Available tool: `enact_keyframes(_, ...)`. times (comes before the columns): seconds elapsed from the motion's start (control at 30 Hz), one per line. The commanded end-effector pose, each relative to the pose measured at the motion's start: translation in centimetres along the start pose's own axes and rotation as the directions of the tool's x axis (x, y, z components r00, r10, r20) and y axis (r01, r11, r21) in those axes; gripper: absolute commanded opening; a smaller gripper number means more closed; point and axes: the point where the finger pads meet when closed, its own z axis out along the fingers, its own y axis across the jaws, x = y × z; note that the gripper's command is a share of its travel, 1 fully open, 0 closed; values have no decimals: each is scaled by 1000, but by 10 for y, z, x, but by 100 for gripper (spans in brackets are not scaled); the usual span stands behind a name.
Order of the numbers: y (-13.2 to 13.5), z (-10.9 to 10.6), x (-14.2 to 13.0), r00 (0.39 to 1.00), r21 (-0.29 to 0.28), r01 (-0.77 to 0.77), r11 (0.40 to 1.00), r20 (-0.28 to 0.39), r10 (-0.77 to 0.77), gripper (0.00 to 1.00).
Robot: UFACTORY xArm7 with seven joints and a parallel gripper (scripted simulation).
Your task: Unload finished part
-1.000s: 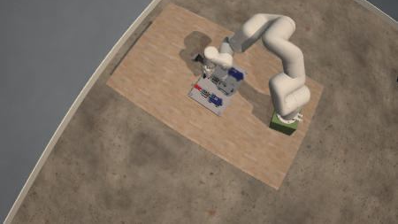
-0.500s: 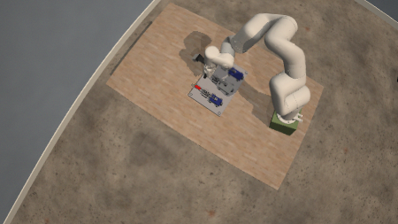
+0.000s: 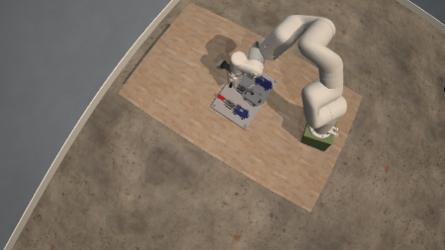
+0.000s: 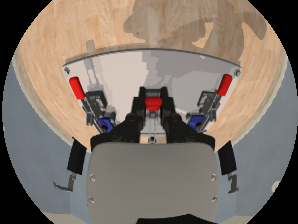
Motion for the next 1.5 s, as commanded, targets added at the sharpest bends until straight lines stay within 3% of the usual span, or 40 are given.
enact_keyframes(0.0, 0, -3, -2, 1000, 0, 0, 1000, -2, 0, 0)
enact_keyframes(1.47, 0, -10, -27, 1000, 0, 0, 1000, -2, 0, 0)
